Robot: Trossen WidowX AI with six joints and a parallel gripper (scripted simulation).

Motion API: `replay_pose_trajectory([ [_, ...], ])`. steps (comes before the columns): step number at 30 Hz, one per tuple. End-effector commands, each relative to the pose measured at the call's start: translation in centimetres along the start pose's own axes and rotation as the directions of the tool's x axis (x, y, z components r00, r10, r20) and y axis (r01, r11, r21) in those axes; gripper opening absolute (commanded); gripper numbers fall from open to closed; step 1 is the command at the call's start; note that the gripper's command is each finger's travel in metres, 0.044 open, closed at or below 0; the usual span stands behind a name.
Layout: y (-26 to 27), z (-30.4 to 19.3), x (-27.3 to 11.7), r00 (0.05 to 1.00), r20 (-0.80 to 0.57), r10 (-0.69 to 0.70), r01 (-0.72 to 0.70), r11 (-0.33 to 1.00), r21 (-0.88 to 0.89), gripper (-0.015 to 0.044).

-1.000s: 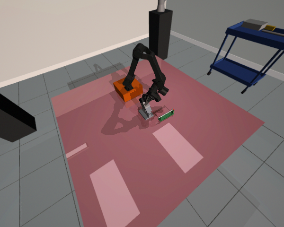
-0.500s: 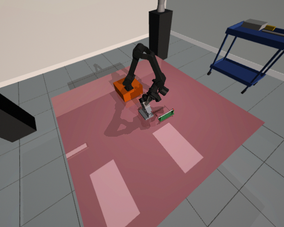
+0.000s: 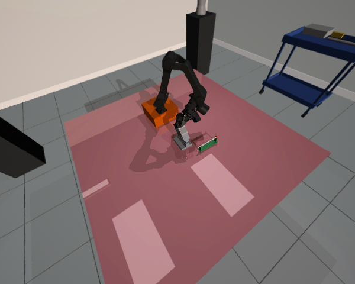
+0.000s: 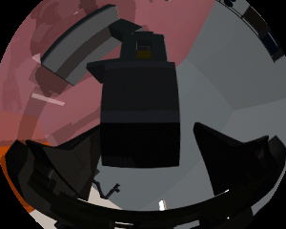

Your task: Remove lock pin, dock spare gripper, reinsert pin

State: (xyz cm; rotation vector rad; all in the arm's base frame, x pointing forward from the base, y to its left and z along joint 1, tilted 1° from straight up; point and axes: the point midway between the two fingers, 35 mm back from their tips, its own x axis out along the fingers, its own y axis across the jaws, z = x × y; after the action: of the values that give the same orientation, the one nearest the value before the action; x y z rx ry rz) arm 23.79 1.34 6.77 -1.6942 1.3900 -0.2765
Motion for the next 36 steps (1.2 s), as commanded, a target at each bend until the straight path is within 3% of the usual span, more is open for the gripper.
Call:
replay_pose_trajectory([
  [1, 0.1, -0.8, -0.5, 1.000, -0.001, 0.002, -0.002, 1.000, -0.001, 0.0440],
  [36, -3.2, -6.7, -4.2, 0.998, 0.053, -0.018, 0.019, 0.999, -0.028, 0.0440],
])
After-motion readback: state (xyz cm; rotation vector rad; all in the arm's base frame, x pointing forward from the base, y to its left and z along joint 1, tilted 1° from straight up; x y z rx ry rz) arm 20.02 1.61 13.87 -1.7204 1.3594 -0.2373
